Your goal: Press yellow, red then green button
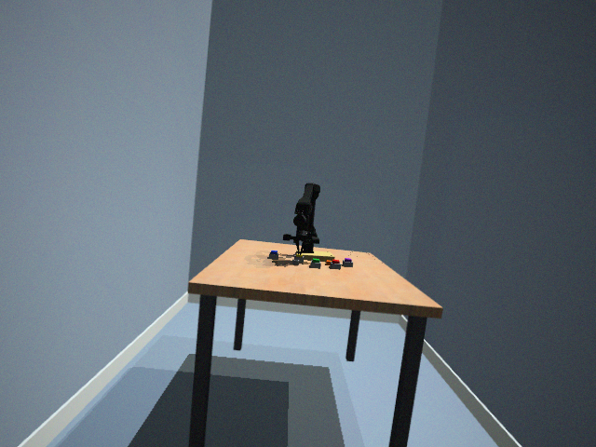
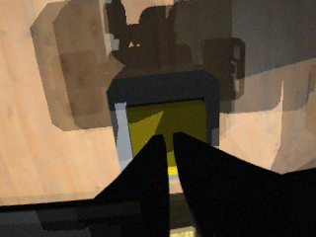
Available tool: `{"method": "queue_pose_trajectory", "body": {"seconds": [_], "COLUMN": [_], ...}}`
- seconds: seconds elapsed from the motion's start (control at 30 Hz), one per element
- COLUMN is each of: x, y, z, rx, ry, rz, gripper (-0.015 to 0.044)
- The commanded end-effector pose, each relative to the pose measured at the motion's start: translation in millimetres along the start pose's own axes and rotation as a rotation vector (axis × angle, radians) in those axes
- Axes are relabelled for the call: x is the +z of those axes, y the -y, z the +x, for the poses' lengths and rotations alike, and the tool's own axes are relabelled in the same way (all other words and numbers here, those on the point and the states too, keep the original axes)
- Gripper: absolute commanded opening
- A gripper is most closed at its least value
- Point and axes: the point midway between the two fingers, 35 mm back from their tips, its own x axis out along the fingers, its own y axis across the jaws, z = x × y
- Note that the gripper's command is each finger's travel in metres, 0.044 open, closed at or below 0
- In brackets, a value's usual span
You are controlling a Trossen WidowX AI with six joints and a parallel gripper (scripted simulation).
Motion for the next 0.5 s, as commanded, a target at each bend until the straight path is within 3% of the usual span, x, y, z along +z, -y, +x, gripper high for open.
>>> {"method": "queue_pose_trajectory", "body": {"seconds": [0.0, 0.17, 0.33, 0.47], "x": [0.0, 0.3, 0.3, 1.8], "y": [0.6, 0.5, 0.6, 0.7], "z": [0.4, -29.4, -33.9, -75.5], "rx": [-0.004, -0.003, -0.004, -0.003], "ry": [0.0, 0.0, 0.0, 0.0], "rz": [-0.006, -0.005, -0.006, -0.006], "gripper": [0.002, 0.002, 0.002, 0.002]}}
